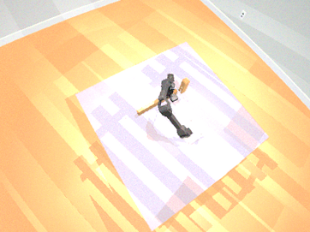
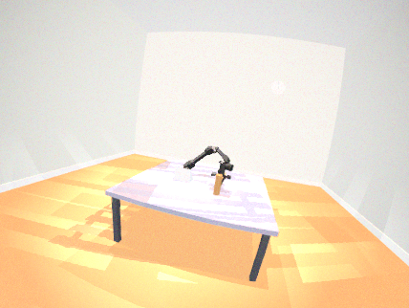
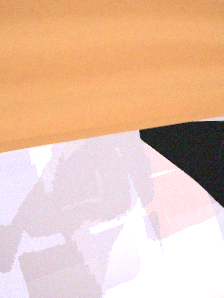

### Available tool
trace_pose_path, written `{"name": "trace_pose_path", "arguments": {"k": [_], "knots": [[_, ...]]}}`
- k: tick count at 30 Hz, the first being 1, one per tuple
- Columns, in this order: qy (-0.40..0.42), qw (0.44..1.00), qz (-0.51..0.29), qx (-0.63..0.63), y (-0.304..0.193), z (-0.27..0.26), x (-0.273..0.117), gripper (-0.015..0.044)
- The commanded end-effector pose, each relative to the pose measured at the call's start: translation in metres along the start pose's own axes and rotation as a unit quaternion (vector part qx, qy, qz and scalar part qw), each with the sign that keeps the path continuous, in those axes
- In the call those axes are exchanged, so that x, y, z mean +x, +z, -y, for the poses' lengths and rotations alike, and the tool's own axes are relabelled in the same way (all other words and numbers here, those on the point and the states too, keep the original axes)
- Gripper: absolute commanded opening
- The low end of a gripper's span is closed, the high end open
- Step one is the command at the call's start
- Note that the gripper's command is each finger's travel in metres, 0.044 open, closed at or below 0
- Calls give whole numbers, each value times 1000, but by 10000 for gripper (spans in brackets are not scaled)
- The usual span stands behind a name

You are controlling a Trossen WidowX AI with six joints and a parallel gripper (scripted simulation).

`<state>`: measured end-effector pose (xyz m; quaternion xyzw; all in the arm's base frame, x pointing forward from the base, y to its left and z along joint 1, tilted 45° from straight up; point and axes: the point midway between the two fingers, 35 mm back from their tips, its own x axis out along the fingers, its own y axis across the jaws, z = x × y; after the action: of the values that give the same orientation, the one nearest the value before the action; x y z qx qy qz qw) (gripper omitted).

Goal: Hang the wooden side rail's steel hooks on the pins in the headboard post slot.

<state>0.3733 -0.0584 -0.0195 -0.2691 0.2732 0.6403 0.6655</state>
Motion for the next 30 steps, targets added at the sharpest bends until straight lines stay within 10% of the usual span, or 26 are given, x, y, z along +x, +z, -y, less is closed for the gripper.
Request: {"name": "trace_pose_path", "arguments": {"k": [1, 30], "knots": [[-4, 1000, -1, 0, -3, 0, -2, 0], [-4, 1000, -1, 0, -6, 0, -3, 0]]}}
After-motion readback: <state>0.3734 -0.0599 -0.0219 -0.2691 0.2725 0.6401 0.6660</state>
